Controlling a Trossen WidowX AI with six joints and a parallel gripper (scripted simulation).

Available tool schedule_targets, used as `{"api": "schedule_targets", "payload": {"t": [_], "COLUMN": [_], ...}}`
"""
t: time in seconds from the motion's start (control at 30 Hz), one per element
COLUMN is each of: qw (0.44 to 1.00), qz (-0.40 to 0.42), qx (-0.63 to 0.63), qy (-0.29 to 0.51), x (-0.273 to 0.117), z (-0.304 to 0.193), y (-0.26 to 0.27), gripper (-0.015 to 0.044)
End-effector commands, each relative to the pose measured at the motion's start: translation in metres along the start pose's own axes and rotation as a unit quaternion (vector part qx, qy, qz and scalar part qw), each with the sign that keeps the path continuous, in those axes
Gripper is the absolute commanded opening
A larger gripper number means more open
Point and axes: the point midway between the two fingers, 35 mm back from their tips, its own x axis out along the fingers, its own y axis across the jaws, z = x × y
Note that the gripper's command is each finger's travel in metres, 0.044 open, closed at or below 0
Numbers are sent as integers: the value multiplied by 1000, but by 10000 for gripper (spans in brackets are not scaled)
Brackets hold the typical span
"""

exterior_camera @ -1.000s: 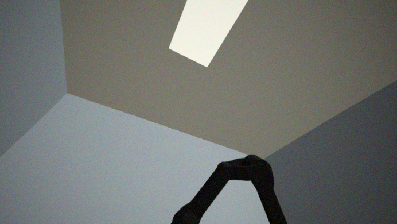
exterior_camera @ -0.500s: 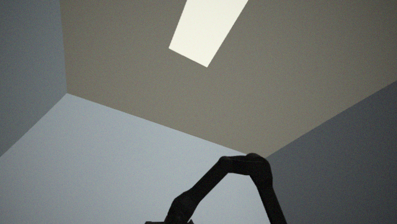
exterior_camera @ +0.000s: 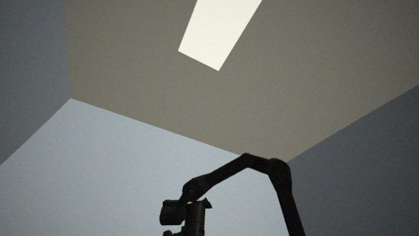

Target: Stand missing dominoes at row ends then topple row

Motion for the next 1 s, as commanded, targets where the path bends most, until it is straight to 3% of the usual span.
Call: {"api": "schedule_targets", "payload": {"t": [0.0,0.13,0.33,0.97], "qw": [986,930,793,788], "qz": [2,3,6,6], "qx": [-166,-368,-609,-616], "qy": [2,2,0,0], "x": [14,32,54,54], "z": [-9,-19,-35,-35], "y": [4,6,9,9], "gripper": [256,151,0,0]}}
